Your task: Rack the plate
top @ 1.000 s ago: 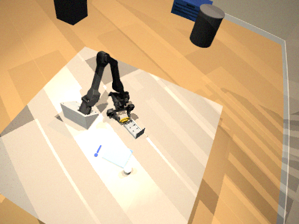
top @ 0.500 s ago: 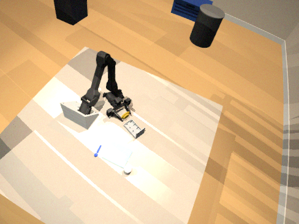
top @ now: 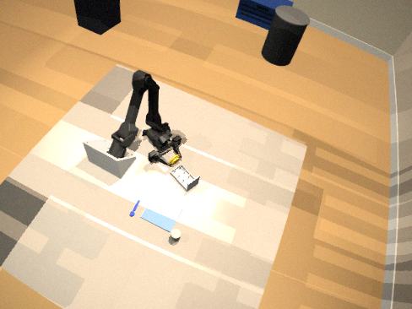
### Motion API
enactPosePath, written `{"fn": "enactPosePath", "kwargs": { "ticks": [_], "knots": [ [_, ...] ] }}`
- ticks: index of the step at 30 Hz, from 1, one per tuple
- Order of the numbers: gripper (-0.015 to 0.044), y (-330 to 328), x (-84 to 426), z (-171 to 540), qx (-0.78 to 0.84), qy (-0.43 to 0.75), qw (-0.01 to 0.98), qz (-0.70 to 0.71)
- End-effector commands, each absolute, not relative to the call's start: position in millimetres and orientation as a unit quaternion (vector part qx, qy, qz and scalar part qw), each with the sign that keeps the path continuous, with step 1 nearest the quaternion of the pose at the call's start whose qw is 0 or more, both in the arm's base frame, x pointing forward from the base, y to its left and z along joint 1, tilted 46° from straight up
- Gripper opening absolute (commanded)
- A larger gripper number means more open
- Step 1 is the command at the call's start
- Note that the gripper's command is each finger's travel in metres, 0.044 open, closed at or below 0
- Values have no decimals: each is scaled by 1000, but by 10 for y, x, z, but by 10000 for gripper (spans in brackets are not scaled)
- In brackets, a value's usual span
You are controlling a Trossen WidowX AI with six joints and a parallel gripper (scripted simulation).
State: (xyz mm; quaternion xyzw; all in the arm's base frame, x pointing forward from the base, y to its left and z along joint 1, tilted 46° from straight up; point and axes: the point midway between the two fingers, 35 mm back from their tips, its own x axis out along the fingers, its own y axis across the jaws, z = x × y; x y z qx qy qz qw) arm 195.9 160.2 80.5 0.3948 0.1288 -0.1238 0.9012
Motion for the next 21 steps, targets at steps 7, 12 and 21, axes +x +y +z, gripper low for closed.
{"fn": "enactPosePath", "kwargs": {
  "ticks": [7, 12, 21],
  "knots": [
    [0, 1565, 2105, 770, 394, 129, 901, -124],
    [0, 1562, 2123, 767, 394, 129, 901, -124],
    [0, 1543, 2245, 740, 397, 127, 901, -124]
  ]
}}
